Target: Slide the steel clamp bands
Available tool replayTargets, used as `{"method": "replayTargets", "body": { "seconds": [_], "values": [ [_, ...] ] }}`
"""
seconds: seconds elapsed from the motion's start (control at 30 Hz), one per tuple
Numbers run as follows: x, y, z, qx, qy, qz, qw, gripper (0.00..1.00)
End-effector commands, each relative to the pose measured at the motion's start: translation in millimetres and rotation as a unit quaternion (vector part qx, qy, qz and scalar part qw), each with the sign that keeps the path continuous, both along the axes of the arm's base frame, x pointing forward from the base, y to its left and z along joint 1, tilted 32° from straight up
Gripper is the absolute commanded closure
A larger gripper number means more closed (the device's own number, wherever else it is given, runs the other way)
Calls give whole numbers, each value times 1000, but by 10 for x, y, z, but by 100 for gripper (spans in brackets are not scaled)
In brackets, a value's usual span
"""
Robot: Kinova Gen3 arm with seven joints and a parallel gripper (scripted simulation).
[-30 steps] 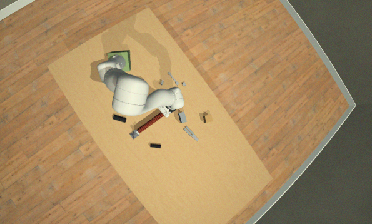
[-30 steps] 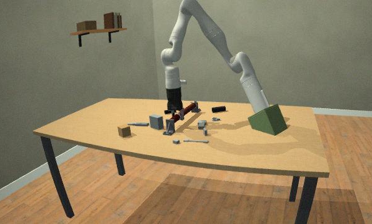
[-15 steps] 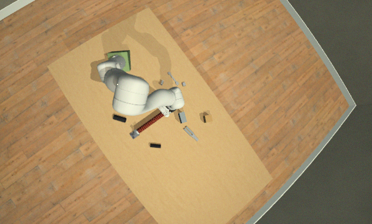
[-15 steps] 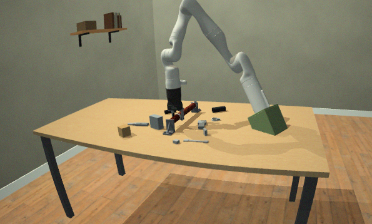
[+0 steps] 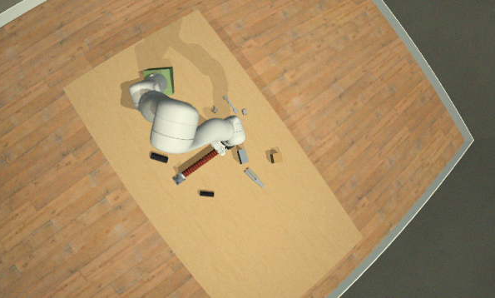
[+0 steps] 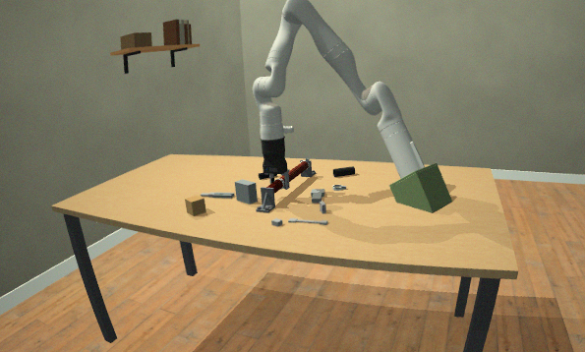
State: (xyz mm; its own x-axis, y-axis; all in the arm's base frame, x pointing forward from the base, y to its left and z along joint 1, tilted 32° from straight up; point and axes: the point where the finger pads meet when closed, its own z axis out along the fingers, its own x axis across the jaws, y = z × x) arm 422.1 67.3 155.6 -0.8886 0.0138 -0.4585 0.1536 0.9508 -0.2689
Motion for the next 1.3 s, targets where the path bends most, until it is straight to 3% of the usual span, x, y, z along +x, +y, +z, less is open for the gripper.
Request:
{"method": "replayTargets", "body": {
  "seconds": [0.0, 0.47, 0.5, 1.27],
  "values": [
    [23, 46, 2, 2, -2, 5, 1000, 25],
    [17, 58, 0, 2, -2, 5, 1000, 25],
    [17, 58, 0, 2, -2, 5, 1000, 0],
    [16, 58, 0, 2, -2, 5, 1000, 0]
  ]
}}
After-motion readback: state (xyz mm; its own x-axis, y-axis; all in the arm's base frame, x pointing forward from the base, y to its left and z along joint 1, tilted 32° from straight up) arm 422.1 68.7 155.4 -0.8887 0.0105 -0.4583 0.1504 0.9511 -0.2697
